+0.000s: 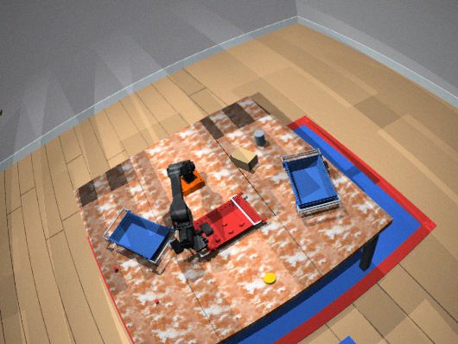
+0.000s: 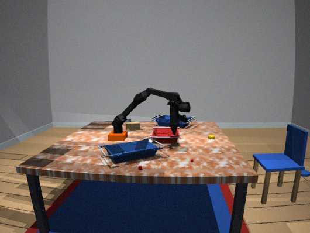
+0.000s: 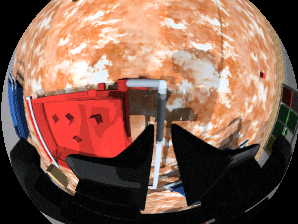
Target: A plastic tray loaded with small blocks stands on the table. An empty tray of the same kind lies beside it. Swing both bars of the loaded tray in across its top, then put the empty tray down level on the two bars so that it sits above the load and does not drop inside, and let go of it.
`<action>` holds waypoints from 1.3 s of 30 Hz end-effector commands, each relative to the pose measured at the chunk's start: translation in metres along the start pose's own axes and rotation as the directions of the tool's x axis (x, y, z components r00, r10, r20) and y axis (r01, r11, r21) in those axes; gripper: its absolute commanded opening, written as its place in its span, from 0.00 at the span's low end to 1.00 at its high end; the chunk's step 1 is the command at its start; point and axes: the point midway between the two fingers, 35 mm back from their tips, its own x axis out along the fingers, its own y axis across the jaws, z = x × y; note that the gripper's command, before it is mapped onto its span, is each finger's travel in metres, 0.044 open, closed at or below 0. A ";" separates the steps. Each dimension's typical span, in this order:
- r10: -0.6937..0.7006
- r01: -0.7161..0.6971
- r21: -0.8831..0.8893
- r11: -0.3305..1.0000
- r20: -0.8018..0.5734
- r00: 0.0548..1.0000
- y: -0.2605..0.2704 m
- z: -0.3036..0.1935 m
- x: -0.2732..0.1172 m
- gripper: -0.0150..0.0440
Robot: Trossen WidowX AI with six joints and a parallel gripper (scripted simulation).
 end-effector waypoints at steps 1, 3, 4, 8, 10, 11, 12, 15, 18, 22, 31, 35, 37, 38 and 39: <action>-0.003 0.003 -0.003 1.000 -0.003 1.000 -0.001 0.000 0.014 0.39; -0.003 0.003 -0.003 1.000 -0.003 1.000 -0.001 0.000 0.020 0.39; -0.003 0.003 -0.003 1.000 -0.003 1.000 -0.001 -0.001 0.023 0.39; -0.003 0.003 -0.003 1.000 -0.003 1.000 -0.001 -0.001 0.035 0.39; -0.003 0.003 -0.003 1.000 -0.003 1.000 0.000 -0.002 0.041 0.39; -0.003 0.003 -0.003 1.000 -0.003 1.000 0.000 -0.002 0.042 0.39; -0.003 0.003 -0.003 1.000 -0.003 1.000 0.000 -0.002 0.043 0.39; -0.003 0.003 -0.003 1.000 -0.003 1.000 0.001 -0.002 0.040 0.39; -0.002 0.002 -0.003 1.000 -0.003 1.000 0.009 -0.002 0.025 0.39; -0.002 0.002 -0.003 1.000 -0.003 1.000 0.016 -0.002 0.015 0.39; 0.001 -0.001 -0.003 1.000 -0.003 1.000 0.040 -0.002 0.008 0.39; 0.002 -0.002 -0.003 1.000 -0.003 1.000 0.053 -0.002 0.010 0.39; 0.002 -0.002 -0.003 1.000 -0.003 1.000 0.060 -0.002 0.014 0.39; 0.003 -0.003 -0.003 1.000 -0.003 1.000 0.063 -0.002 0.016 0.39; 0.003 -0.003 -0.003 1.000 -0.003 1.000 0.066 -0.002 0.018 0.39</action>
